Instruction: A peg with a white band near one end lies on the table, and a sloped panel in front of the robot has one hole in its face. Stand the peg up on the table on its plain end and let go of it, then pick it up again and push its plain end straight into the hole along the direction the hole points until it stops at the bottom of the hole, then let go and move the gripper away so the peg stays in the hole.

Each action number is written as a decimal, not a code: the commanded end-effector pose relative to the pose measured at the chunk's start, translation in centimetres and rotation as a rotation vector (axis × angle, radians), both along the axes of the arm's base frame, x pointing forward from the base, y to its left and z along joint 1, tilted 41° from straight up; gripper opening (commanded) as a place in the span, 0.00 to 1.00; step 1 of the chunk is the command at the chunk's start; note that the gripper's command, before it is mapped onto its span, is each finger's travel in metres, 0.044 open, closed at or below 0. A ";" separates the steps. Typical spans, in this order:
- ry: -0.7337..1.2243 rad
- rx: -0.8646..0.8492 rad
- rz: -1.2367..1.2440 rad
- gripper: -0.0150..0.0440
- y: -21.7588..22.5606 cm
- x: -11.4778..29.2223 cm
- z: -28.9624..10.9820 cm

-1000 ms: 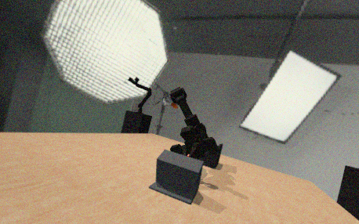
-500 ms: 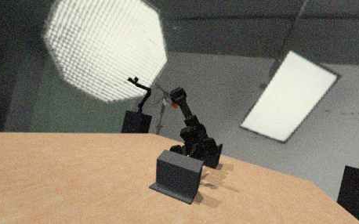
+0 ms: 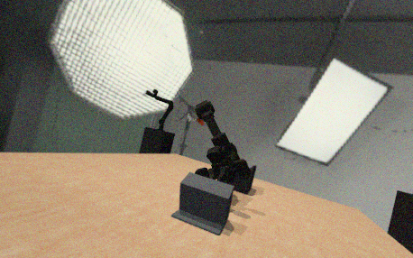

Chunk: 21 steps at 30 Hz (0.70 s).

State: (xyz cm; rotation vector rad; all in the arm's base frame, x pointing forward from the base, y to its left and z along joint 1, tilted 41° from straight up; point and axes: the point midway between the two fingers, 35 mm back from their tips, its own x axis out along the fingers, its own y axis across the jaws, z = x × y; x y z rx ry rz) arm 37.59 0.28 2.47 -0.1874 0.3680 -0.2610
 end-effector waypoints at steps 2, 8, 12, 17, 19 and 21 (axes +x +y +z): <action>-0.004 -0.002 0.007 0.25 0.1 0.3 0.1; -0.004 -0.003 0.007 0.25 0.0 0.5 0.0; -0.004 -0.003 0.007 0.25 0.0 0.6 0.0; -0.005 -0.003 0.007 0.25 -0.1 0.7 -0.1; -0.005 -0.003 0.007 0.25 -0.1 0.7 -0.1; -0.005 -0.003 0.007 0.25 -0.1 0.8 -0.2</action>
